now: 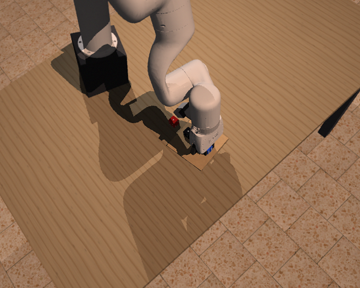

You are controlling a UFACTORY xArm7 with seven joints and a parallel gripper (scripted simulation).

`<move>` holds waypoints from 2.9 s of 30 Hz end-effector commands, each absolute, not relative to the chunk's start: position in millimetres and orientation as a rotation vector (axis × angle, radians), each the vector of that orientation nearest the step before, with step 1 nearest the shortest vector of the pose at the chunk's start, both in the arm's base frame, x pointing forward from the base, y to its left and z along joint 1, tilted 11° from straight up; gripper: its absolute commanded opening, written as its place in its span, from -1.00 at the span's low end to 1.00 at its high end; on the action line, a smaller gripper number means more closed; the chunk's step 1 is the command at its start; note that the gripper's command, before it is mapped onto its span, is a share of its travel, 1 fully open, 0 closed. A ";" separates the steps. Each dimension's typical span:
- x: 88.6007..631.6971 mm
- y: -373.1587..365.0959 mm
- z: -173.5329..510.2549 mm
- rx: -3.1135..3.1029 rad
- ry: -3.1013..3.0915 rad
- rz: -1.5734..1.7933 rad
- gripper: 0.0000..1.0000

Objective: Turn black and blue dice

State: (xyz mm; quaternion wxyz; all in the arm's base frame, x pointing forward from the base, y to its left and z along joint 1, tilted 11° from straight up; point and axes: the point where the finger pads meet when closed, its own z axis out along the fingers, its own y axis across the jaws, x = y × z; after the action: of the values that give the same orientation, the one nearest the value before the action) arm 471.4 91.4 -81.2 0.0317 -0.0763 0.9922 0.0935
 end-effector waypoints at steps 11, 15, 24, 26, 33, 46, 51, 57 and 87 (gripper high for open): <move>473.1 91.1 -79.9 -0.234 3.052 0.287 -0.58; 473.1 91.1 -79.9 -0.234 3.052 0.287 -0.58; 473.1 91.1 -79.9 -0.234 3.052 0.287 -0.42; 473.1 91.1 -79.9 -0.234 3.052 0.287 -0.42; 473.1 91.1 -79.9 -0.234 3.052 0.287 -0.17; 473.0 90.9 -79.2 -0.234 3.052 0.287 -0.17; 472.5 89.1 -69.6 -0.234 3.052 0.287 -0.17; 471.6 85.8 -52.8 -0.234 3.052 0.287 -0.17; 468.4 73.9 8.3 -0.234 3.052 0.287 1.00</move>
State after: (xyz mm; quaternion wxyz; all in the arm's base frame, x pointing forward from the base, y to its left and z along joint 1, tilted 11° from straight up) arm 466.7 74.4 6.8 0.0314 -0.0763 0.9922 0.0936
